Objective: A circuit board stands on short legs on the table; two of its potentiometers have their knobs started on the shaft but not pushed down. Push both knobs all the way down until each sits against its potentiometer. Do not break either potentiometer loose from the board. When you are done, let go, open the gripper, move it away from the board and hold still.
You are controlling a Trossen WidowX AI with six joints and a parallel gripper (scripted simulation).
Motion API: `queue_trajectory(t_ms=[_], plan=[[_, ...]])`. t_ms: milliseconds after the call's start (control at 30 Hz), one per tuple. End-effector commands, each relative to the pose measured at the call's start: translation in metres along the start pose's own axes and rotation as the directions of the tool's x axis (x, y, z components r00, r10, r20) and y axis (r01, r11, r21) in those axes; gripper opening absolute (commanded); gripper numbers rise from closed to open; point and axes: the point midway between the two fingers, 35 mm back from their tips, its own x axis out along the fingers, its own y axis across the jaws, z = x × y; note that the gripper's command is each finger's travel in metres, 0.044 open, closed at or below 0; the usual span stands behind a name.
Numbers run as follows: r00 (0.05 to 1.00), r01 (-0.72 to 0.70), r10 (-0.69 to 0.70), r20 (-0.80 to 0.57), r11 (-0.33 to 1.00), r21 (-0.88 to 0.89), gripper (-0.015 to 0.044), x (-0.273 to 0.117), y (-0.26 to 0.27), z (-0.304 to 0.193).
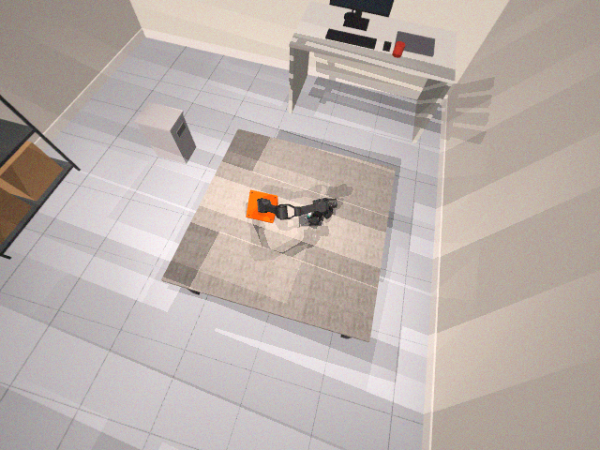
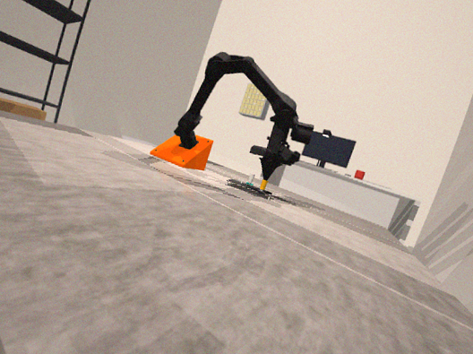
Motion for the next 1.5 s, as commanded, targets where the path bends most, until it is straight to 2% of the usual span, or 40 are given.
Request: queue_trajectory(t_ms=[0,967,1267,1467], plan=[[1.0,0.014,-0.013,-0.019,1.0,0.021,0.0,0.018,-0.002,0.003],[1.0,0.012,-0.012,-0.02,1.0,0.021,0.0,-0.024,-0.001,0.003],[1.0,0.019,-0.019,-0.025,1.0,0.014,0.0236,-0.019,-0.003,0.0],[1.0,0.006,-0.006,-0.027,1.0,0.012,0.0394,-0.044,-0.011,-0.068]])
